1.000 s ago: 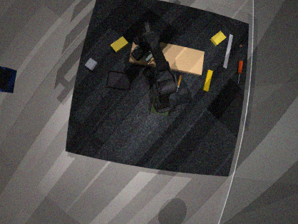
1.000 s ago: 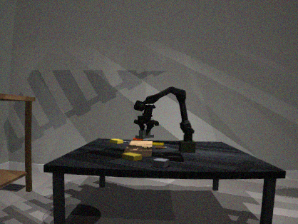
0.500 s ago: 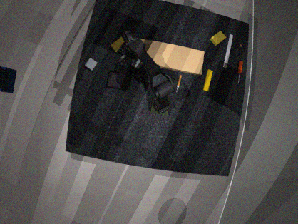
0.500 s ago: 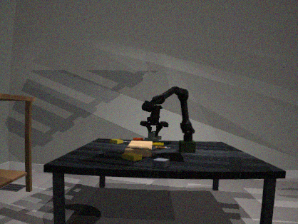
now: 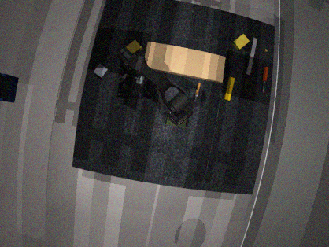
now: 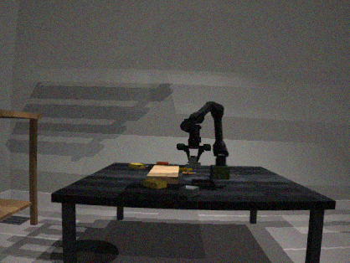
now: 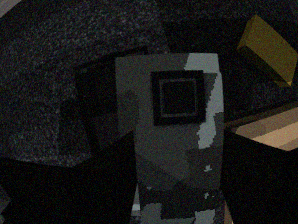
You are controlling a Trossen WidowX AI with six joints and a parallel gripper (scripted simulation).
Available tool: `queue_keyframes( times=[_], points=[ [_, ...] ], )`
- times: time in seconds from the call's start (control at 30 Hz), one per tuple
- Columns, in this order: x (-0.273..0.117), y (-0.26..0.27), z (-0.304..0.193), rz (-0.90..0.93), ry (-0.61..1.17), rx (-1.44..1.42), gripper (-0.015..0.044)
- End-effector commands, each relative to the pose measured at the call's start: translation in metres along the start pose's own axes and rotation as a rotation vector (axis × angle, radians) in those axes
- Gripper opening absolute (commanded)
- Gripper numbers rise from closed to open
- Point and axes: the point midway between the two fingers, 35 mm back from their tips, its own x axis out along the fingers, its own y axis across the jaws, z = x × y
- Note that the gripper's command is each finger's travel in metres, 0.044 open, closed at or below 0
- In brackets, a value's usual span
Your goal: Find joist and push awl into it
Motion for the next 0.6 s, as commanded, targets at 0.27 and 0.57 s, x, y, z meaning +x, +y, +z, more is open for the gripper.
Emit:
queue_keyframes(
  times=[0.27, 0.57],
  points=[
    [0.004, 0.060, 0.015, 0.037, -0.012, -0.161, 0.0000],
    [0.019, 0.060, 0.013, 0.037, -0.012, -0.161, 0.0000]
  ],
)
